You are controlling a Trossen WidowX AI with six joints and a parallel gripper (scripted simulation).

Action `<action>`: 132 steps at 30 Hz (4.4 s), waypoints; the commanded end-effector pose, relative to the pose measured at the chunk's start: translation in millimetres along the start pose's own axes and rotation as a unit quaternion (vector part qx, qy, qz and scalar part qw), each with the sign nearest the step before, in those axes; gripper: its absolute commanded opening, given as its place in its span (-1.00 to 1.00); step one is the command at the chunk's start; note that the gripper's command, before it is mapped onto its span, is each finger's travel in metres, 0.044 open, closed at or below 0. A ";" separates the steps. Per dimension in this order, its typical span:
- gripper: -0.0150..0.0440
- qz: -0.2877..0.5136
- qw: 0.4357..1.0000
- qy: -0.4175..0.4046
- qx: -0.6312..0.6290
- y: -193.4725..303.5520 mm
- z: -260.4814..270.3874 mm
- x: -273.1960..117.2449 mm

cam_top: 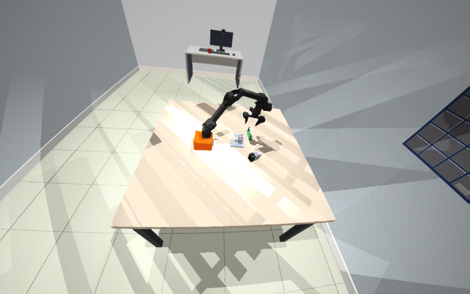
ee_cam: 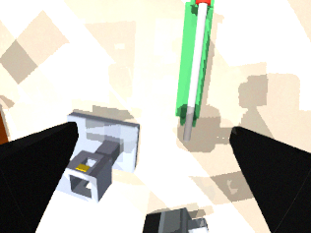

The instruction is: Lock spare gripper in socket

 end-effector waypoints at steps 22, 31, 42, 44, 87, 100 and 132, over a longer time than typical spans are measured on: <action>1.00 -0.151 0.588 0.033 0.794 124.4 22.7 -7.4; 1.00 -0.197 0.365 0.010 0.910 158.3 36.9 -4.8; 1.00 -0.241 0.068 -0.039 0.967 195.9 59.5 -1.6; 1.00 -0.247 0.014 -0.050 0.968 202.3 64.2 -1.0; 1.00 -0.272 -0.487 -0.179 0.811 250.2 116.8 5.9; 1.00 -0.272 -0.487 -0.179 0.811 260.5 104.0 74.3; 1.00 -0.272 -0.487 -0.179 0.811 264.6 96.6 120.5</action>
Point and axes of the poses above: the point midway between the two fingers, 35 mm back from their tips, its own x axis out along the fingers, its own z axis across the jaws, y = z × x, the point moved 8 cm from there along -x, back along the fingers, and after that the axes turned 14 degrees about -x, right-handed, at the moved point
